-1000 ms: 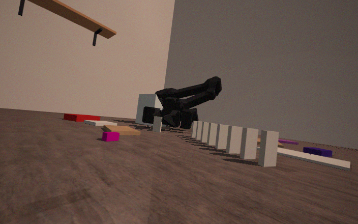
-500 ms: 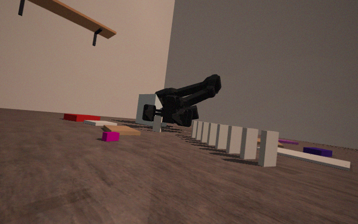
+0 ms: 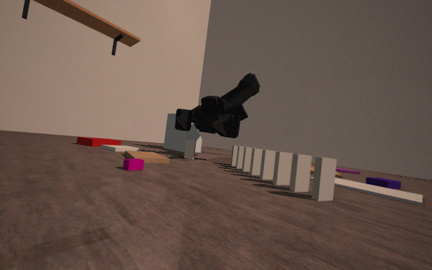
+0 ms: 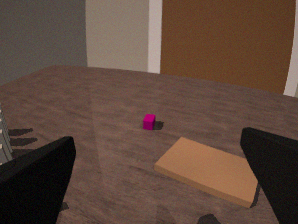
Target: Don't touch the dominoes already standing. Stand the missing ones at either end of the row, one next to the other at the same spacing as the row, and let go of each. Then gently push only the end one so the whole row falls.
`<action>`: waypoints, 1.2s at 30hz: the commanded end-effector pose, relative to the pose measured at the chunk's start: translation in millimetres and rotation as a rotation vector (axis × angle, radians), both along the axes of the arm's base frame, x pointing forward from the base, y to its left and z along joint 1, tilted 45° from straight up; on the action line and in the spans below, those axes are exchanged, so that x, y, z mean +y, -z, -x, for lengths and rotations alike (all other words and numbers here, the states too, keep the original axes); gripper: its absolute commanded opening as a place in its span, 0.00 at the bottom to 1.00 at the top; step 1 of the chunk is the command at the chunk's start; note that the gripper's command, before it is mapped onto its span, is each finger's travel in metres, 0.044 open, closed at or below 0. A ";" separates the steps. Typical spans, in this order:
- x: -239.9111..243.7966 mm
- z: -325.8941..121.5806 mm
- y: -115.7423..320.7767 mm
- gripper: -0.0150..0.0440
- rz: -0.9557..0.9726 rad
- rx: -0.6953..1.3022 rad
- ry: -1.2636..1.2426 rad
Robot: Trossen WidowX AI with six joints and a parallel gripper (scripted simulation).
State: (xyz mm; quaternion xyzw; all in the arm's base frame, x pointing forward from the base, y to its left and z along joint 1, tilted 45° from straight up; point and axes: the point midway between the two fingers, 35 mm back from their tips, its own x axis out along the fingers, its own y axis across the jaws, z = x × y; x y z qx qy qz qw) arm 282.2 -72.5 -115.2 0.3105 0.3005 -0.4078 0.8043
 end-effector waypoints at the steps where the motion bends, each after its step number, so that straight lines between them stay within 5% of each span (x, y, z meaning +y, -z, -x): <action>1: -19.5 -19.0 9.4 1.00 -0.040 0.097 -0.028; 15: -36.5 7.4 38.7 1.00 -0.650 0.653 -0.332; 26: -37.7 12.6 -30.3 1.00 -1.197 0.632 -0.414; 36: -37.7 12.6 -31.6 1.00 -1.205 0.631 -0.414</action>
